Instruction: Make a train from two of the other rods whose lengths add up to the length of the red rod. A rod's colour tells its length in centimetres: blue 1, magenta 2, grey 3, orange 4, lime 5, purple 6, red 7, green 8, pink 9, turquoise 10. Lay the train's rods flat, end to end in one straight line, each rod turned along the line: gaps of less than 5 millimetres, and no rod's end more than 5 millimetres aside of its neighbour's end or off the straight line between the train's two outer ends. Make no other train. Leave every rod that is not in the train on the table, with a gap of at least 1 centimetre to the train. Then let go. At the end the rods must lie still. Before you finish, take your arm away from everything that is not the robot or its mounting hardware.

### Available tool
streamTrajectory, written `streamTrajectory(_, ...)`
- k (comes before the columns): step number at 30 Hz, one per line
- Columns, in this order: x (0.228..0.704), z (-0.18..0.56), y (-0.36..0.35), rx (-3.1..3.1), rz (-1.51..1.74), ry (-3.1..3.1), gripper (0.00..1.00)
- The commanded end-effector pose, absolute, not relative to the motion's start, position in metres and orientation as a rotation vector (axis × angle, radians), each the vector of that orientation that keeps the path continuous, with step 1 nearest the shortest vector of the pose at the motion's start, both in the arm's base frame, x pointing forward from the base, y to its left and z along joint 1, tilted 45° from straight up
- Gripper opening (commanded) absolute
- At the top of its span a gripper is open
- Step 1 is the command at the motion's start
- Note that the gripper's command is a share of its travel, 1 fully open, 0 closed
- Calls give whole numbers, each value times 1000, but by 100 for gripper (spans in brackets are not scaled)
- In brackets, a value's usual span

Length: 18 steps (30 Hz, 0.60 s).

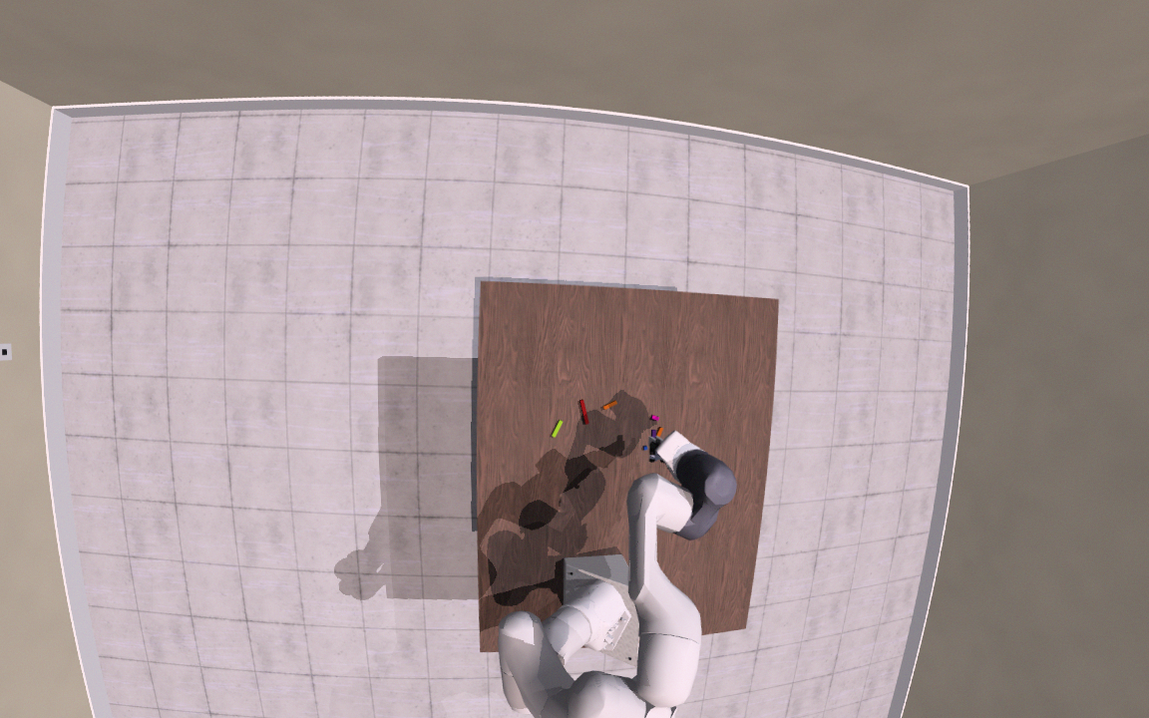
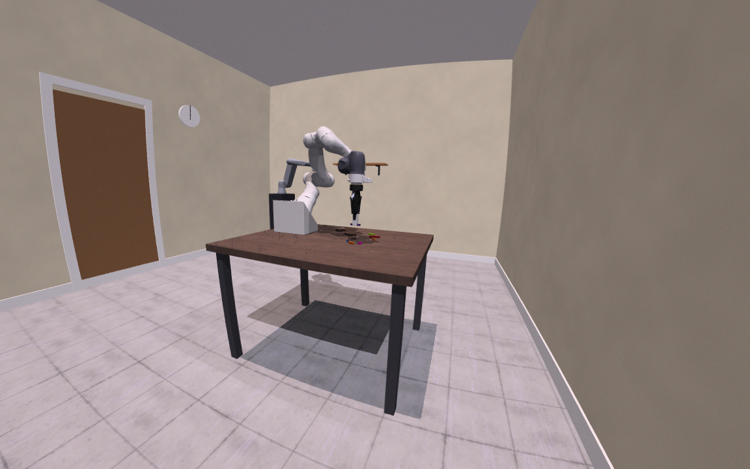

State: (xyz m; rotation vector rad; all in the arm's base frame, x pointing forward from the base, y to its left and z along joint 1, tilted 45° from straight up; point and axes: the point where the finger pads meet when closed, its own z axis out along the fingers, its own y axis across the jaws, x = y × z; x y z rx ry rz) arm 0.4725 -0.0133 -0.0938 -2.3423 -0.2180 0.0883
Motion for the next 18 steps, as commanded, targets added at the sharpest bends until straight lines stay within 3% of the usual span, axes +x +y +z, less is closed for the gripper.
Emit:
streamTrajectory(1, 467, -96, -17, -2324, -1, -398, 3)
streamTrajectory(18, 466, -97, -15, -2324, -1, -399, 3)
